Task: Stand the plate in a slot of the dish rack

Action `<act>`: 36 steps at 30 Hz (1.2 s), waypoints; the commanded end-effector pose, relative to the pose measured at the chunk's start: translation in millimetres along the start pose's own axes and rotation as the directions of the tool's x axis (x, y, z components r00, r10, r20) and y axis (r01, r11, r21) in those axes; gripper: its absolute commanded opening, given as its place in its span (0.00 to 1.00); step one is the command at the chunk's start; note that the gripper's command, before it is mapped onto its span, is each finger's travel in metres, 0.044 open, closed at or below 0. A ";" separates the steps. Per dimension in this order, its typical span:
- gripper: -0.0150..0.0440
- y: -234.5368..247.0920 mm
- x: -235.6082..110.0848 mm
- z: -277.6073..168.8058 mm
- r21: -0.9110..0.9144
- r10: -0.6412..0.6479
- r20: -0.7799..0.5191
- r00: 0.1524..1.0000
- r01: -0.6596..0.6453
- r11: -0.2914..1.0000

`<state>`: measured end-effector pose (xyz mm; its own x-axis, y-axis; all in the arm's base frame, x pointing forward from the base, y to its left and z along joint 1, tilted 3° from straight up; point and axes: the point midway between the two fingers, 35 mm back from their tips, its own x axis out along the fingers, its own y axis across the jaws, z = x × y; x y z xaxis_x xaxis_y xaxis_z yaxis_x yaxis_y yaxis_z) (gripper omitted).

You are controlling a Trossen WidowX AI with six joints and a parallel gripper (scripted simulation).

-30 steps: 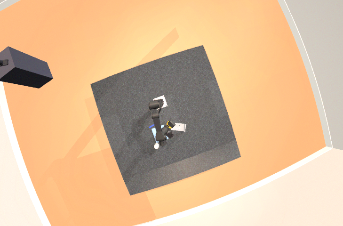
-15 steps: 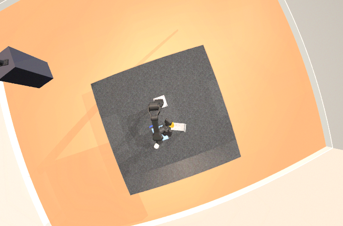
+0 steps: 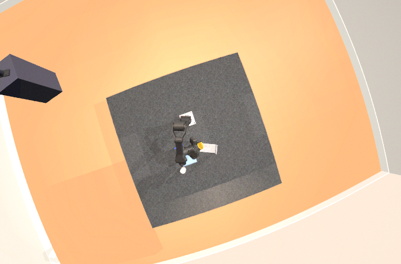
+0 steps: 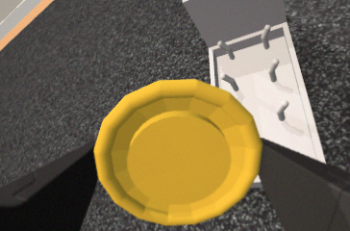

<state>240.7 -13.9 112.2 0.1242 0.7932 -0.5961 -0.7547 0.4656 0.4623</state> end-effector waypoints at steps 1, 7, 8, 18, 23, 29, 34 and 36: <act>0.25 -1.1 1.8 -2.9 -0.086 0.004 0.075 0.997 0.002 0.996; 0.25 -3.6 1.5 -5.2 -0.202 -0.005 0.170 0.985 0.039 0.979; 0.25 -4.0 1.3 -5.5 -0.221 -0.007 0.186 0.983 0.048 0.974; 0.25 -8.3 -1.7 -9.1 -0.388 -0.042 0.341 0.939 0.181 0.904; 0.25 -10.6 -4.2 -11.0 -0.452 -0.068 0.415 0.907 0.270 0.850; 0.25 -13.4 -8.1 -13.6 -0.508 -0.106 0.498 0.861 0.389 0.769; 0.25 -15.1 -10.7 -15.3 -0.530 -0.132 0.543 0.829 0.460 0.712; 0.25 -15.1 -10.7 -15.3 -0.530 -0.132 0.543 0.829 0.460 0.712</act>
<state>241.6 -35.2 102.1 0.5323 0.8177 -0.2191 -0.8396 0.4768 -0.2603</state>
